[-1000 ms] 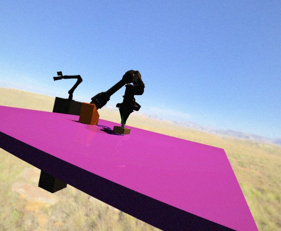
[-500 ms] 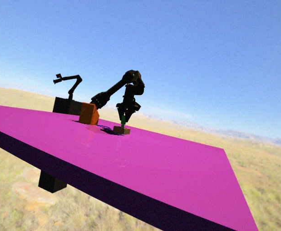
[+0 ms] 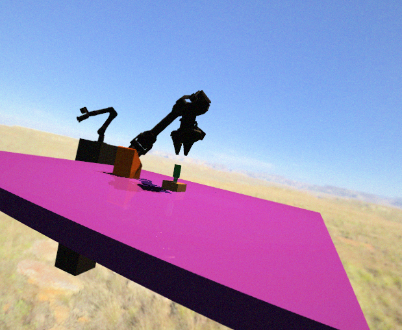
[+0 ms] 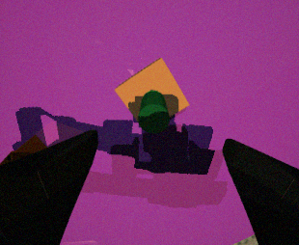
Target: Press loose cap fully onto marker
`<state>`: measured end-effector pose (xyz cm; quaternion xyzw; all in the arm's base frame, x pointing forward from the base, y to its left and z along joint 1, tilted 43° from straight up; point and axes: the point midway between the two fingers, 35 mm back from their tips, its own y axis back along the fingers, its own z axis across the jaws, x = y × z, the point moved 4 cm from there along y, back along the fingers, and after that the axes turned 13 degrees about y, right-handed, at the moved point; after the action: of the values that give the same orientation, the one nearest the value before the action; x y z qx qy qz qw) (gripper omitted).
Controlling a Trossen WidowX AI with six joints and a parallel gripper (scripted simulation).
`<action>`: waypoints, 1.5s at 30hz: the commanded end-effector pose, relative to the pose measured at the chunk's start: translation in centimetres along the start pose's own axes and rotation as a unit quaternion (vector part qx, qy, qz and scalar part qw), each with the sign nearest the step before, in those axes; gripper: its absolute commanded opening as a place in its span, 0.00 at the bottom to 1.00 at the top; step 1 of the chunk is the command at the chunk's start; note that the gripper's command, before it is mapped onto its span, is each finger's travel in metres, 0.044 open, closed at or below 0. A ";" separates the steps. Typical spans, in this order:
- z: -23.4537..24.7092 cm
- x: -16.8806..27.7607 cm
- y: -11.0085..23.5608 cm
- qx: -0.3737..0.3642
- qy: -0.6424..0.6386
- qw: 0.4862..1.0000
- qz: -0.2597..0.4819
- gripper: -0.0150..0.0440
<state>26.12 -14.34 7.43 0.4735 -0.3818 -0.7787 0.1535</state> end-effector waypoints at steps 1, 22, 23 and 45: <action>0.2 0.0 -0.2 -0.007 -0.099 0.995 0.002 0.82; 0.3 0.1 -0.9 -0.006 -0.441 0.898 0.003 0.25; 0.3 0.1 -1.0 -0.006 -0.441 0.898 0.003 0.25; 0.4 0.1 -4.0 -0.006 -0.441 0.898 0.002 0.25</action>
<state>26.21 -11.97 4.92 0.0818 -0.4084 -0.9088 -0.0250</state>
